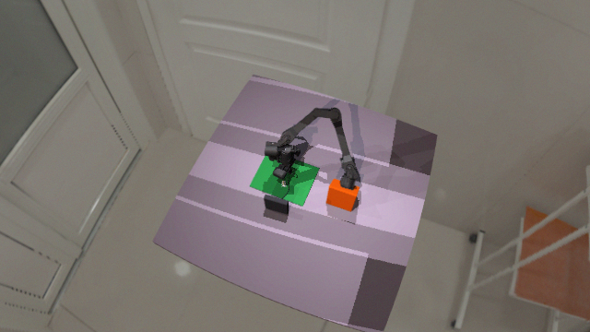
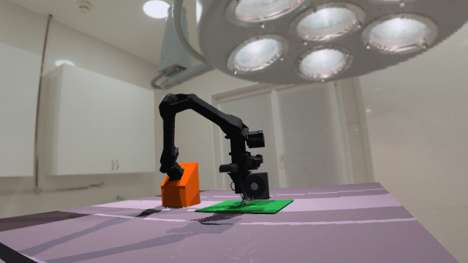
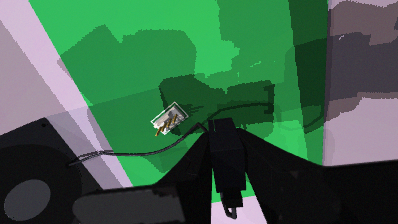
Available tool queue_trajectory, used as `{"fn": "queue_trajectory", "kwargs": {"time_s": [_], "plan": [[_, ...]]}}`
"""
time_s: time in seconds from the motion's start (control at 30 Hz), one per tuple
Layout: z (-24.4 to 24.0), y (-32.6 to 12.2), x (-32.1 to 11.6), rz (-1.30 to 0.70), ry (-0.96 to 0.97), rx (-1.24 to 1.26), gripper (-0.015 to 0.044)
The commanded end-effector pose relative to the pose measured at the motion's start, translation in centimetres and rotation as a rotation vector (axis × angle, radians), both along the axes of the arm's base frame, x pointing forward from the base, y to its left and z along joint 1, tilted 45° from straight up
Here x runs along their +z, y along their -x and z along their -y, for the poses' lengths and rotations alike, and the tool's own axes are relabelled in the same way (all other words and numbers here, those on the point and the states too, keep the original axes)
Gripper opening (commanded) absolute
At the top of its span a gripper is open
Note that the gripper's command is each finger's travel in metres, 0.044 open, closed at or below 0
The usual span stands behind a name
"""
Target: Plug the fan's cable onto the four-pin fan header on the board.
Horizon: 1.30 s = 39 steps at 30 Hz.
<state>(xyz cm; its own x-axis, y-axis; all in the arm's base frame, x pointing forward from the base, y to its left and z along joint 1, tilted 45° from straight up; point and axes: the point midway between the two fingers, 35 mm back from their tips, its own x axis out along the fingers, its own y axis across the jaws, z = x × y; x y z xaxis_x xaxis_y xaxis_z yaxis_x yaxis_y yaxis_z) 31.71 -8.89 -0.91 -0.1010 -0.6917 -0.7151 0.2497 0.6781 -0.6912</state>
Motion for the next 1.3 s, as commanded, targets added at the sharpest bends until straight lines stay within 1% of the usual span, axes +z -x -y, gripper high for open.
{"fn": "queue_trajectory", "kwargs": {"time_s": [0.0, 0.87, 1.27], "plan": [[-0.6, -0.3, -0.4, 0.084, 0.007, -0.082, 0.0000], [-3.7, -0.6, -3.5, 0.698, 0.097, -0.719, 0.0000], [-3.5, -0.9, -3.3, 0.718, 0.100, -0.740, 0.0000]]}}
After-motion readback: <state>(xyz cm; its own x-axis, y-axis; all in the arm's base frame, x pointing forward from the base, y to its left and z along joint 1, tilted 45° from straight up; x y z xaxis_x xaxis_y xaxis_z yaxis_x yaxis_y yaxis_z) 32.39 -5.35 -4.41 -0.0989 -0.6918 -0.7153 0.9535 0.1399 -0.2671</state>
